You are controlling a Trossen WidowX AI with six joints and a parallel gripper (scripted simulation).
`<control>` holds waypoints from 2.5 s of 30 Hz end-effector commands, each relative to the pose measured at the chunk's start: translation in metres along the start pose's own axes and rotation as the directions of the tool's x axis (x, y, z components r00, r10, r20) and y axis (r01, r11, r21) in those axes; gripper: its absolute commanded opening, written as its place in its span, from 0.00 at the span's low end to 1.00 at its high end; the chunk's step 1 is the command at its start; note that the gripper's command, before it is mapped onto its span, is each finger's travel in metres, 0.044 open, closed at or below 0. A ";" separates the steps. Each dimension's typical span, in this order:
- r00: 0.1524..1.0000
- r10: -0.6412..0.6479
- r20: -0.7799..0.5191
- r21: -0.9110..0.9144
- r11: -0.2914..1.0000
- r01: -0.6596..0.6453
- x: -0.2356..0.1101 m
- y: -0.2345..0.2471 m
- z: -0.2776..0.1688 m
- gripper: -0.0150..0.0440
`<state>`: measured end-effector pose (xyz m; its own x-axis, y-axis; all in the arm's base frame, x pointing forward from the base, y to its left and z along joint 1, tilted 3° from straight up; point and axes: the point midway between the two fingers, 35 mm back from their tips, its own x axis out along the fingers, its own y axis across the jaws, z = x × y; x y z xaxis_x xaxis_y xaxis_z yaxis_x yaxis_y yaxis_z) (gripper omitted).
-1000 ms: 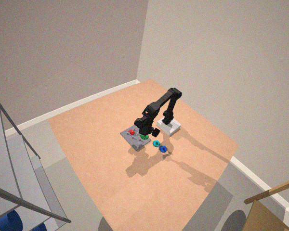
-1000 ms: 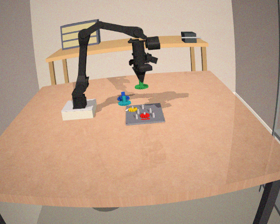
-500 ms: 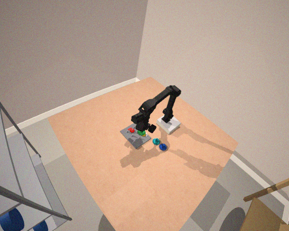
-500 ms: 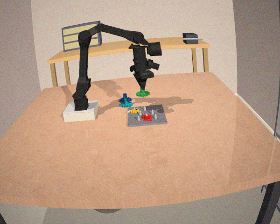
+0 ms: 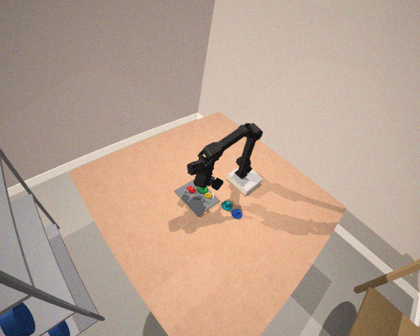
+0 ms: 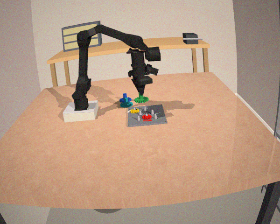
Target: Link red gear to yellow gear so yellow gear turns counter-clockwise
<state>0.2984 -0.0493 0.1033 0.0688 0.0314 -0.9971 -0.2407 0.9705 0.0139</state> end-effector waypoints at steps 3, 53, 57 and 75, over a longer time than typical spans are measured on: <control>1.000 0.005 -0.005 -0.003 1.000 -0.005 0.009 -0.010 -0.011 0.25; 1.000 0.005 -0.005 -0.096 0.995 -0.006 0.039 -0.018 -0.016 0.25; 1.000 0.005 -0.005 -0.037 0.999 -0.005 0.045 -0.017 -0.016 0.25; 1.000 0.005 -0.005 0.108 0.994 -0.005 0.055 -0.018 -0.016 0.25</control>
<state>0.2911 -0.0690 0.0476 0.0664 0.0343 -0.9972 -0.1273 0.9915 0.0256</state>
